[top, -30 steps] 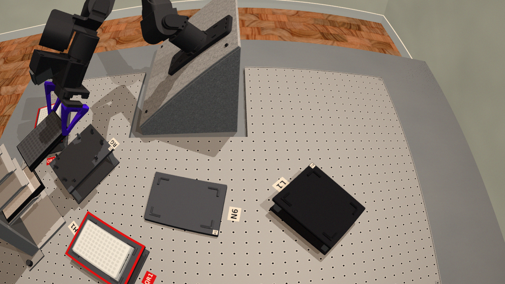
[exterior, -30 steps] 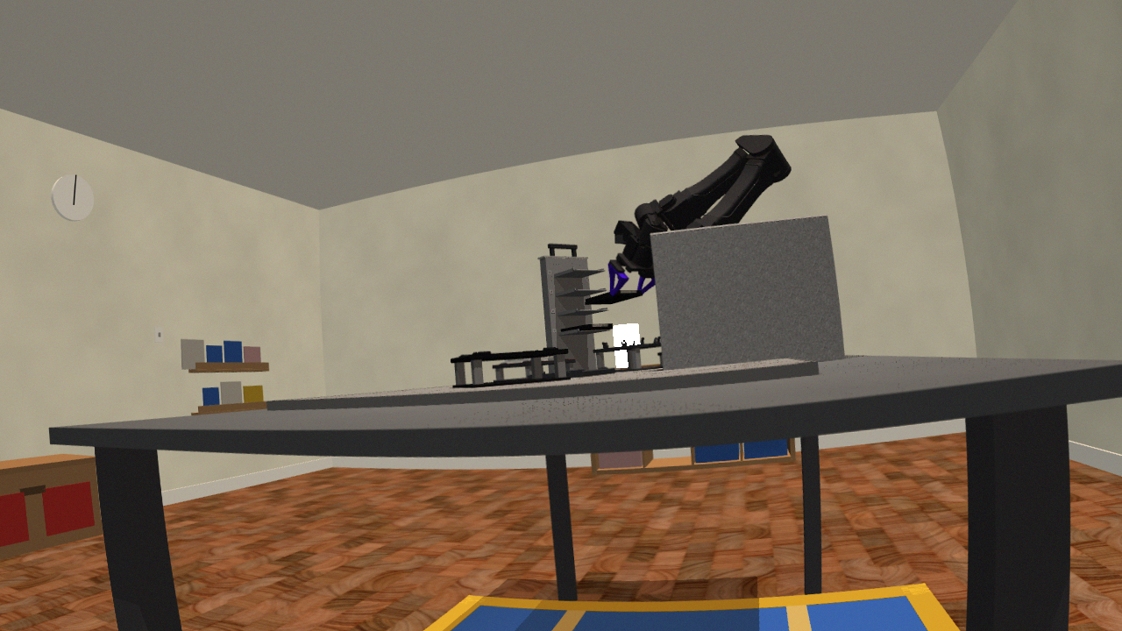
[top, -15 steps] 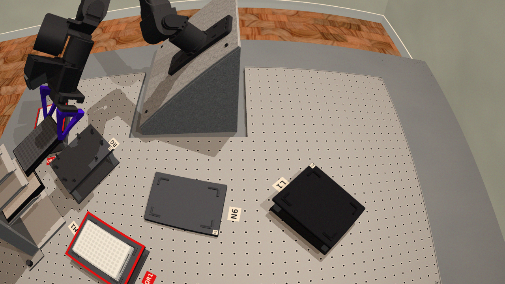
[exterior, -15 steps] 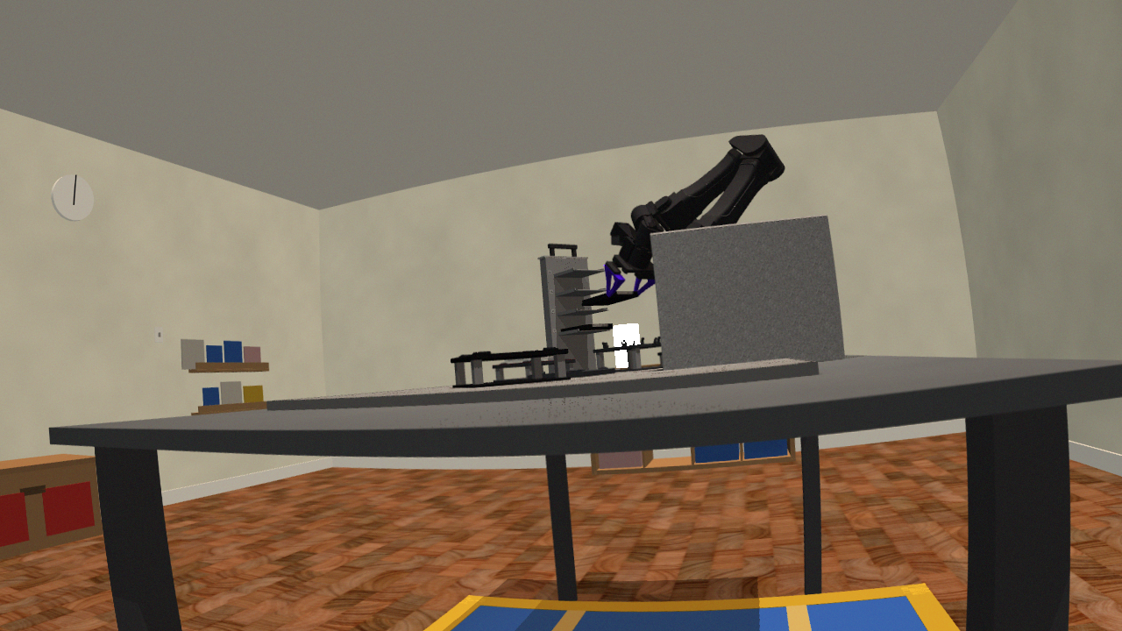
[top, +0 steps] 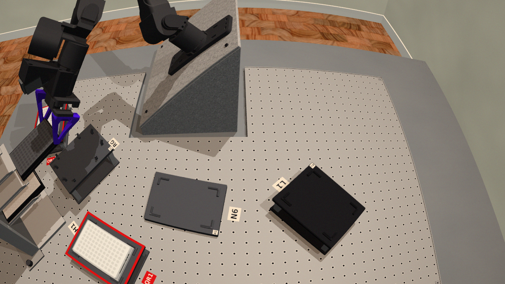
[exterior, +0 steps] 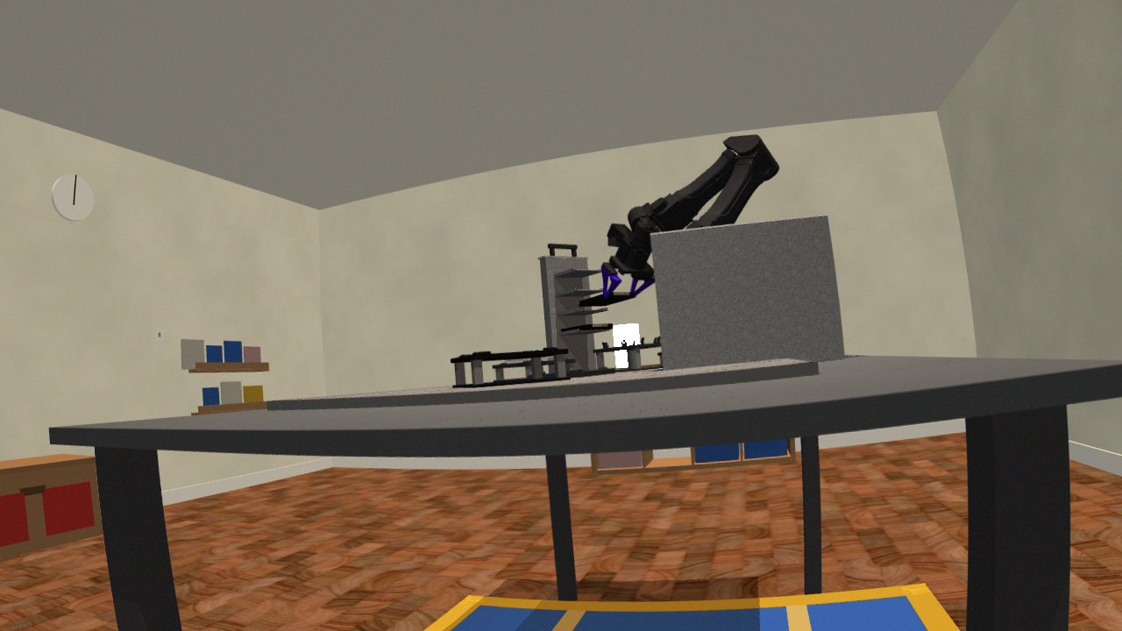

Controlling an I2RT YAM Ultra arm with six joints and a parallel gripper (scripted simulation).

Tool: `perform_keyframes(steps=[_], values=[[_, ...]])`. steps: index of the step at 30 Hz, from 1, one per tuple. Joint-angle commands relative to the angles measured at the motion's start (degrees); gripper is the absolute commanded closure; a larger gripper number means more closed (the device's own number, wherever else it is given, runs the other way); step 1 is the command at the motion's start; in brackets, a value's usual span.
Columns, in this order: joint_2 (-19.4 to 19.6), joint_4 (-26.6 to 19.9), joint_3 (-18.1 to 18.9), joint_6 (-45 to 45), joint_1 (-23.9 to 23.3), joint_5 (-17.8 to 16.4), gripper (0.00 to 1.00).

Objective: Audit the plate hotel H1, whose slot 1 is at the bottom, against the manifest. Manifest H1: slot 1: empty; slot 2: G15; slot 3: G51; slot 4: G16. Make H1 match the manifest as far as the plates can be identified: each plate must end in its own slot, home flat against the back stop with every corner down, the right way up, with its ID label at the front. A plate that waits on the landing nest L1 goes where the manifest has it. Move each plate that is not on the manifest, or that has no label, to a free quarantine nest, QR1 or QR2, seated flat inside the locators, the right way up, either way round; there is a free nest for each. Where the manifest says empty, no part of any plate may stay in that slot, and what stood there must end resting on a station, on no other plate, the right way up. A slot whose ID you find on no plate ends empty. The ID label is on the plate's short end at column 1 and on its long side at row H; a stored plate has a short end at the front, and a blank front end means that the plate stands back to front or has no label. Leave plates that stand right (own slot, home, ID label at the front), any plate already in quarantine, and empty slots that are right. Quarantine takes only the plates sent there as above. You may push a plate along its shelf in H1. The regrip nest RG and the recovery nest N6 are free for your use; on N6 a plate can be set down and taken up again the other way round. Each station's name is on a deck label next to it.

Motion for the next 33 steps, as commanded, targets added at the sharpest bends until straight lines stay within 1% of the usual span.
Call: perform_keyframes(steps=[1, 25, 33], values=[[0.2, 0.48, 0.79, -0.07, 0.06, -0.64, 0.14], [0.44, 1.03, 0.54, -0.17, -0.34, -1.03, 0.14], [1.91, 1.75, 1.35, -0.28, -0.76, -1.44, 0.14]])
